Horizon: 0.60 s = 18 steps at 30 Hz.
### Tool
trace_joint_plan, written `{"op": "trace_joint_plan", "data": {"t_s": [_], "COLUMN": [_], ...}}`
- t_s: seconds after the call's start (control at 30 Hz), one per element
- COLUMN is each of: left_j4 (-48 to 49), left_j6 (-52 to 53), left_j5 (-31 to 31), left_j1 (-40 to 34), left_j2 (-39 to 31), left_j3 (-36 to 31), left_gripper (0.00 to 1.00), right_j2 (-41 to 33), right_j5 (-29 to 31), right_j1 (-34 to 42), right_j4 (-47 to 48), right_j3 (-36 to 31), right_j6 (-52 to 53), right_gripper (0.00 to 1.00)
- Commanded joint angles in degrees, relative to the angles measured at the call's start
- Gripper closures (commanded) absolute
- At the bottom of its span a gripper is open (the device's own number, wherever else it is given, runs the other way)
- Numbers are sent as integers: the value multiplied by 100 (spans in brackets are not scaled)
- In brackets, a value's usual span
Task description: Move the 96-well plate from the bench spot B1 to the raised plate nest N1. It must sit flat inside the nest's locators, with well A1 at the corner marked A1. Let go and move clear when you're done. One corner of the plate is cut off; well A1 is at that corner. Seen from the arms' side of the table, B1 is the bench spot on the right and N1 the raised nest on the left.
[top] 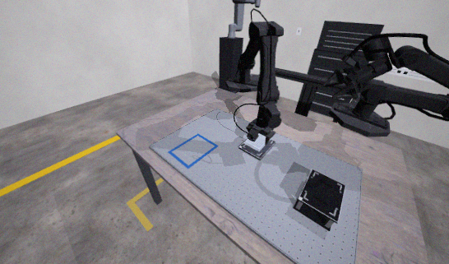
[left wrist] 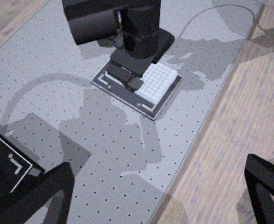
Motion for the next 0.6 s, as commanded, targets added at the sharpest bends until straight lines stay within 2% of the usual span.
{"op": "trace_joint_plan", "data": {"t_s": [0.0, 0.57], "left_j4": [-73, -73], "left_j6": [-38, -38], "left_j5": [-48, -48], "left_j1": [-60, -60], "left_j2": [-62, -62], "left_j3": [33, 33], "left_gripper": [0, 0], "right_j2": [-210, -20], "right_j5": [-23, 24], "right_j1": [-15, 2], "right_j4": [-114, 113], "right_j3": [171, 49], "right_j6": [-27, -5], "right_gripper": [18, 18]}}
